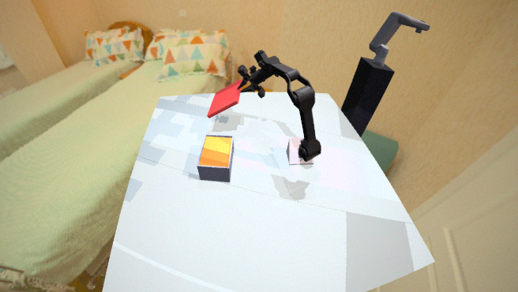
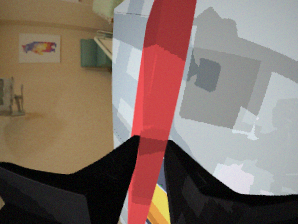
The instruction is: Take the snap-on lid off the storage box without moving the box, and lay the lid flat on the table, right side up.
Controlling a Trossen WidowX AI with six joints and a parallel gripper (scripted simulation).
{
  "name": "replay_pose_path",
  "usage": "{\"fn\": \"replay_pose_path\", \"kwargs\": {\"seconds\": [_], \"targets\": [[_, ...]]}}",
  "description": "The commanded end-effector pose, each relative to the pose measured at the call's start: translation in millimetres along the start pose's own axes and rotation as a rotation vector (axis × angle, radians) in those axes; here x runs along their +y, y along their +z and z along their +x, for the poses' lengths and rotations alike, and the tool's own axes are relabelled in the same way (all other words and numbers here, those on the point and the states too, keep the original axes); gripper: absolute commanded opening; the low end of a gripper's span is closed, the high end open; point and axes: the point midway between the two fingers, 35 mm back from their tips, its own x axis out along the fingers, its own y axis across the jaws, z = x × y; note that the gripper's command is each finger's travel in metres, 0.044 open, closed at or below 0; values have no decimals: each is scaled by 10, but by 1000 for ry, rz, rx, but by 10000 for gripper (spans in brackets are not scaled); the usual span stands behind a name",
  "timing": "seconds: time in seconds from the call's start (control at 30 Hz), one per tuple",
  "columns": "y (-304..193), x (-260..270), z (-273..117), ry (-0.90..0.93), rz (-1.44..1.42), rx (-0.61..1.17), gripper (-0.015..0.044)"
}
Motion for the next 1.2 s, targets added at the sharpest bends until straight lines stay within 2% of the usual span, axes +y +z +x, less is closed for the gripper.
{"fn": "replay_pose_path", "kwargs": {"seconds": [0.0, 1.17], "targets": [[83, 66, -56, 17, -18, -5, 0], [90, -135, 96, 17, -18, -4, 0]]}}
